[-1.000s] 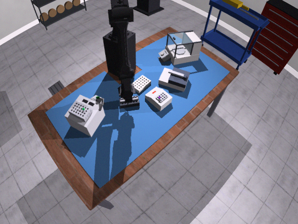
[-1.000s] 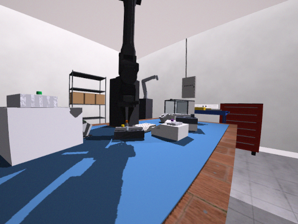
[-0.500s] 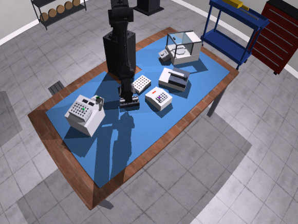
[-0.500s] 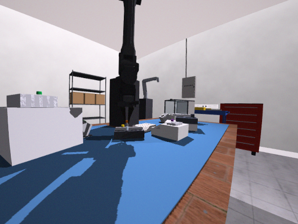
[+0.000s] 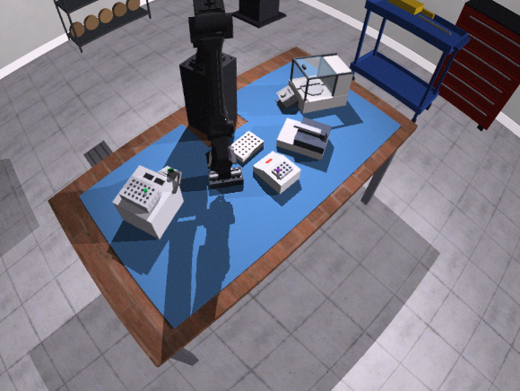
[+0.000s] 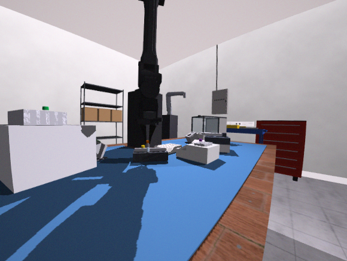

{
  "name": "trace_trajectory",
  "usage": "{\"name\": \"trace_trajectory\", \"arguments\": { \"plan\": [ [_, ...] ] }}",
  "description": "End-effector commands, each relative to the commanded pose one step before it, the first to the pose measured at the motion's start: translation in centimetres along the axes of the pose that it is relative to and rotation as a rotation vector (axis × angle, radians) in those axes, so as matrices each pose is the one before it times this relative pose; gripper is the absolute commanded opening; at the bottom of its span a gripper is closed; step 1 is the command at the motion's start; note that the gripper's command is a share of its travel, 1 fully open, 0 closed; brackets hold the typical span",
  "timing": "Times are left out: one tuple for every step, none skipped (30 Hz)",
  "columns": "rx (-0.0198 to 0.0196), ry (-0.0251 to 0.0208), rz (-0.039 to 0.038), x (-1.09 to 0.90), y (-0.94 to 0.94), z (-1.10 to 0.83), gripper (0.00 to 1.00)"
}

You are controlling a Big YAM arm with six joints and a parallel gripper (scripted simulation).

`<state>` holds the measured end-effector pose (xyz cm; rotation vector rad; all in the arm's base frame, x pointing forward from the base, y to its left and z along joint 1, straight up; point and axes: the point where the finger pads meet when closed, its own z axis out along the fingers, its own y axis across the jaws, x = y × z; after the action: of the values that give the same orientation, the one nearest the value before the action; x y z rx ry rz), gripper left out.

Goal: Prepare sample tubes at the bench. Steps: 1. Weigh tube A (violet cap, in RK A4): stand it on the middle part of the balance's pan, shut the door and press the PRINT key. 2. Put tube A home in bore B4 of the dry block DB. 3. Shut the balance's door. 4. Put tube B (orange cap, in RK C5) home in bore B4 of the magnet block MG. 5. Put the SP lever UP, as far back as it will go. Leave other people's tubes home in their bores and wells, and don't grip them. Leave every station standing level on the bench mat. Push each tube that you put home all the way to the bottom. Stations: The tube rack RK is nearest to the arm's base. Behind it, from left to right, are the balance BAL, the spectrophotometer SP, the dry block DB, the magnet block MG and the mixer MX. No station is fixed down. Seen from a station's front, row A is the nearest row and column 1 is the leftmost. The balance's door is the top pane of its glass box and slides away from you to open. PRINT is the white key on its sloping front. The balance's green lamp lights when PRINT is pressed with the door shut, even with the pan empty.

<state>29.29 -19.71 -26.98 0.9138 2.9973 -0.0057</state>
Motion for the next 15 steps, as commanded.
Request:
{"name": "trace_trajectory", "arguments": {
  "plan": [
    [-0.00135, 0.02193, 0.00299, 0.614, 0.253, 0.71, 0.09],
    [0.0, 0.00008, 0.0, -0.011, 0.001, 0.0, 0.09],
    [0.0, 0.00009, -0.00002, -0.011, 0.001, 0.0, 0.09],
    [0.0, 0.0001, -0.00004, -0.011, 0.001, 0.0, 0.09],
    [0.0, 0.0001, -0.00003, -0.011, 0.001, 0.0, 0.09],
    [0.0, 0.0001, -0.00002, -0.011, 0.001, 0.0, 0.09],
    [0.0, 0.0001, -0.00003, -0.011, 0.001, 0.0, 0.09],
    [0.0, 0.0001, -0.00003, -0.011, 0.001, 0.0, 0.09],
    [0.0, 0.0001, -0.00002, -0.011, 0.001, -0.001, 0.09],
    [0.0, 0.0001, -0.00003, -0.011, 0.001, -0.001, 0.09],
    [0.0, 0.0001, -0.00003, -0.011, 0.001, -0.001, 0.09],
    [0.0, 0.0001, -0.00003, -0.011, 0.001, -0.001, 0.09],
    [0.0, 0.0001, -0.00003, -0.011, 0.001, -0.001, 0.09],
    [-0.00001, -0.00102, -0.00003, -0.039, 0.002, -0.001, 0.09],
    [0.0, 0.0, 0.0, 0.0, 0.0, 0.0, 0.09]
  ]
}}
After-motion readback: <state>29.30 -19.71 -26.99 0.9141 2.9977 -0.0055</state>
